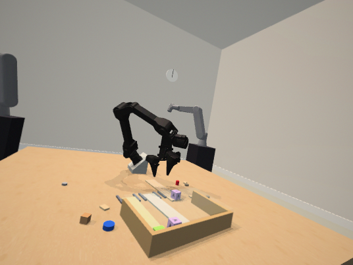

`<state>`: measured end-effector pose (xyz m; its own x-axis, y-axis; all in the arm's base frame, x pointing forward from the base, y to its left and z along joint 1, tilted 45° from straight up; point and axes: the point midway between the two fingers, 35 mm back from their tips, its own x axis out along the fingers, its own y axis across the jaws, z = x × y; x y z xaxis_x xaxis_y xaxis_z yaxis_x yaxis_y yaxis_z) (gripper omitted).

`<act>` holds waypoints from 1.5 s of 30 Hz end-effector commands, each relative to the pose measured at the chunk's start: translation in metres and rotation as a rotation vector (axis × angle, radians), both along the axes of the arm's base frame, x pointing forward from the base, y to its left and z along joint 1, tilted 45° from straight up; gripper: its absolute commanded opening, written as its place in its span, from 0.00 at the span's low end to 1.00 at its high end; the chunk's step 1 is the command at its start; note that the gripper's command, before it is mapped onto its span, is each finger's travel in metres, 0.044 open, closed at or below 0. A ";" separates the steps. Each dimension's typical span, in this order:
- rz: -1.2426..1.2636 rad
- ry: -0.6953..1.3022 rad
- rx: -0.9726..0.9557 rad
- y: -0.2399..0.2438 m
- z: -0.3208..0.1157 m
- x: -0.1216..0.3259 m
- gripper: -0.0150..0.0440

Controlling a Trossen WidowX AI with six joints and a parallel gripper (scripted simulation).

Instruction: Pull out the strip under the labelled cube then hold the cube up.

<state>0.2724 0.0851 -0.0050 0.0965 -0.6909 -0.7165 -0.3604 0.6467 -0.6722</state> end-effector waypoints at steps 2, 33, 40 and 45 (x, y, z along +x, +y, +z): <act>0.005 0.009 -0.010 0.005 -0.001 0.019 1.00; 0.005 0.002 -0.008 0.034 -0.005 0.128 0.87; 0.005 0.002 -0.008 0.026 -0.014 0.129 0.68; 0.005 0.002 -0.009 0.020 -0.020 0.130 0.68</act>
<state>0.4032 0.1107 -0.0184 0.1043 -0.6897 -0.7165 -0.3554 0.6471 -0.6746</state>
